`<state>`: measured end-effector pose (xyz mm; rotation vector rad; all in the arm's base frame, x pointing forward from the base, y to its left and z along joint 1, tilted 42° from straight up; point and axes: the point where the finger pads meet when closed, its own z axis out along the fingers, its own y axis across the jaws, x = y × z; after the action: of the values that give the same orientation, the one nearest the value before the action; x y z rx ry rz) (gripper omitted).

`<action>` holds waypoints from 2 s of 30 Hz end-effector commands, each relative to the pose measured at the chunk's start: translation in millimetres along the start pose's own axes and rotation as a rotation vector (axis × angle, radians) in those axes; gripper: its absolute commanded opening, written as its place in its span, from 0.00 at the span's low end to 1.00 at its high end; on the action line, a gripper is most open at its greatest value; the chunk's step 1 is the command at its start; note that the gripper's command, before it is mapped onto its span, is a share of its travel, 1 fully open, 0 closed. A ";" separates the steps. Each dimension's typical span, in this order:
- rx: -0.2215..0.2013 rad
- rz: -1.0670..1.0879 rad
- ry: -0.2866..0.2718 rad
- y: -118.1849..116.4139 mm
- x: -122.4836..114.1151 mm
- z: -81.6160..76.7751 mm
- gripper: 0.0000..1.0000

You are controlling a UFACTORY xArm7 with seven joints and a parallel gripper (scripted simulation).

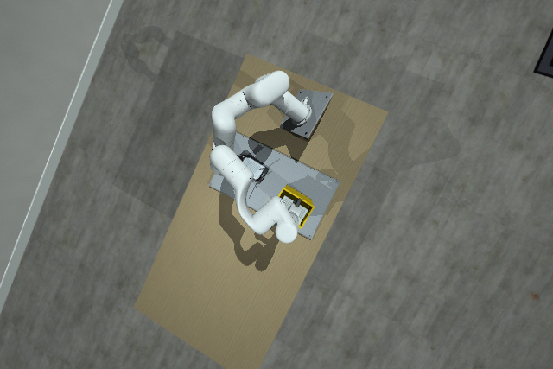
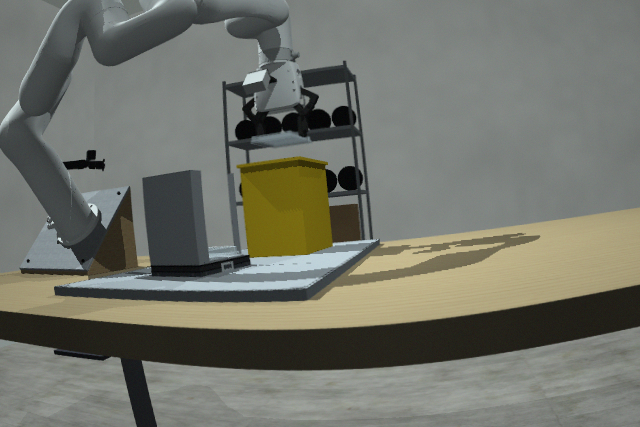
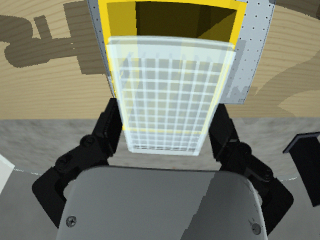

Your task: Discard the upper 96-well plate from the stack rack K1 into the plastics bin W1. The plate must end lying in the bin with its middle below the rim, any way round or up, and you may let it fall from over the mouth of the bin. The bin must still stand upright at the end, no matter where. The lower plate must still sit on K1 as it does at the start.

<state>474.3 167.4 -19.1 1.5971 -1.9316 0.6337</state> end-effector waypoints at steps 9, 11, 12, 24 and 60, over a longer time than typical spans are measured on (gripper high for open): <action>0.003 0.000 -0.004 -0.2 -0.5 -1.0 0.00; 0.003 0.000 -0.004 -0.1 -0.5 2.4 0.00; 0.003 0.000 -0.004 -0.1 -0.4 4.0 0.00; 0.003 0.000 -0.004 -0.2 -0.4 15.8 0.00; 0.003 0.000 -0.004 -0.2 -0.2 18.8 0.00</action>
<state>471.6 152.7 -34.3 1.5970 -1.9315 0.6337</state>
